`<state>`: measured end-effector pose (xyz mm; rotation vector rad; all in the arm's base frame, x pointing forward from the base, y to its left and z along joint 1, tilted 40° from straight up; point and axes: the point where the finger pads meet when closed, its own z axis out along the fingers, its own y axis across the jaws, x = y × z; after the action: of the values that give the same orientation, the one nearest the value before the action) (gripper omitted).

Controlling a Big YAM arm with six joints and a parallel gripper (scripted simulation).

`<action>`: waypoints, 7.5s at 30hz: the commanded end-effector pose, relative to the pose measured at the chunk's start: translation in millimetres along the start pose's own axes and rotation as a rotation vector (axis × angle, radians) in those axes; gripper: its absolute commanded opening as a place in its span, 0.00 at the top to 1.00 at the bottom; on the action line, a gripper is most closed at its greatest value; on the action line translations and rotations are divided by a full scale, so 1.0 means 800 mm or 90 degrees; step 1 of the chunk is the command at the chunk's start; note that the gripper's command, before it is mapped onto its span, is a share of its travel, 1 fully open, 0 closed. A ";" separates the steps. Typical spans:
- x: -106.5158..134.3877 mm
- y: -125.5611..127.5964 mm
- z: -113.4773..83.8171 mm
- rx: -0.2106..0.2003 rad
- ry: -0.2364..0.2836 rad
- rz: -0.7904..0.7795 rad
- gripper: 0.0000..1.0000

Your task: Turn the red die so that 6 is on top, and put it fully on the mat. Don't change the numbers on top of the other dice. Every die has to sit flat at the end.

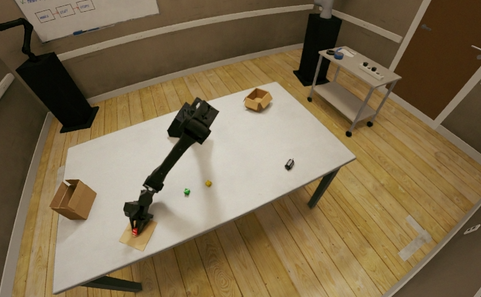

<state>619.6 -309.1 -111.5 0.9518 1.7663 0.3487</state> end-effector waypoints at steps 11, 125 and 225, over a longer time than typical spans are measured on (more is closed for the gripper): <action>-0.019 0.005 0.011 -0.010 -0.021 0.005 0.80; -0.089 -0.005 -0.106 0.004 -0.017 0.000 0.61; -0.161 0.019 -0.071 -0.012 0.655 -0.026 0.00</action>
<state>578.6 -366.0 -30.6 0.8222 2.7149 1.0106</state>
